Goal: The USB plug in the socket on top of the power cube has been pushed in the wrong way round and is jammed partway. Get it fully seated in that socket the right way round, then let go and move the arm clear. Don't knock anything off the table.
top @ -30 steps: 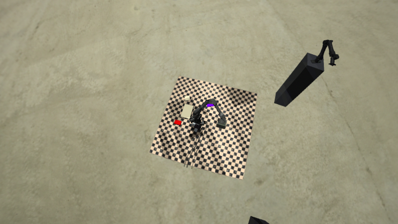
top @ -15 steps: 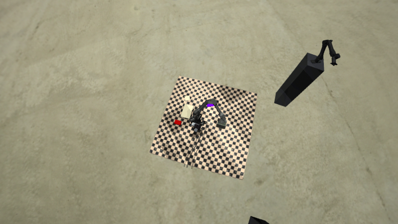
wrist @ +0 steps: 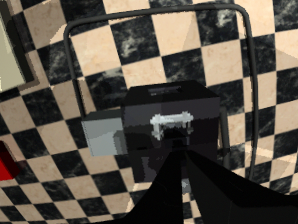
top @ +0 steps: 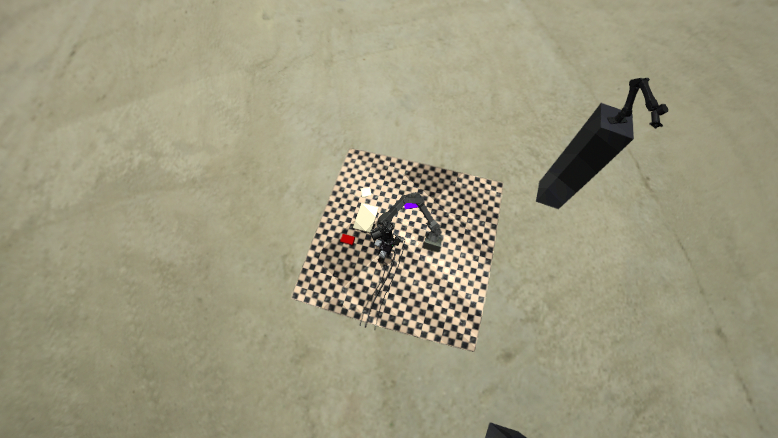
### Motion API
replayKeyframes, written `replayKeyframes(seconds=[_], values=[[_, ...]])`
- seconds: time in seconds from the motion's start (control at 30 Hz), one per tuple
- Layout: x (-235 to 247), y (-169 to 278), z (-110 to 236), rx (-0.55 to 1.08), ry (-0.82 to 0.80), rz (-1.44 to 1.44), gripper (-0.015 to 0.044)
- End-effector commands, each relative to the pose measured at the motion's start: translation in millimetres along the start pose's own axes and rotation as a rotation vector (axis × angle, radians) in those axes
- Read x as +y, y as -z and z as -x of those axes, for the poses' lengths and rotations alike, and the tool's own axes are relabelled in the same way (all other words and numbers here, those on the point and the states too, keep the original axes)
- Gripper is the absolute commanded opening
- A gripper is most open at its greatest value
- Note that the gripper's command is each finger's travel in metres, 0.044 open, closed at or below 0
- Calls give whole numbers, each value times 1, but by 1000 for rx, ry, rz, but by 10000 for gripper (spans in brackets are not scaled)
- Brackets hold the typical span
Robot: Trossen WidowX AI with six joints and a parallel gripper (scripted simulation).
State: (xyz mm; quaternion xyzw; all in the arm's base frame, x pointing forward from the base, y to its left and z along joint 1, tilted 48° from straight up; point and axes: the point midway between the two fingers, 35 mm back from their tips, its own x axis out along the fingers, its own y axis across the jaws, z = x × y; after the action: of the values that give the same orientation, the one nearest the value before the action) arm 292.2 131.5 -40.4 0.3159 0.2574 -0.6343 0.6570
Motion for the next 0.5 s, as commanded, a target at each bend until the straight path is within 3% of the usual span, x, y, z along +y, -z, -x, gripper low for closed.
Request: replayKeyframes(seconds=[0.0, 0.47], values=[[0, 0, 0, 1, -1, 3, 0], [0, 0, -2, 1, -1, 3, 0]])
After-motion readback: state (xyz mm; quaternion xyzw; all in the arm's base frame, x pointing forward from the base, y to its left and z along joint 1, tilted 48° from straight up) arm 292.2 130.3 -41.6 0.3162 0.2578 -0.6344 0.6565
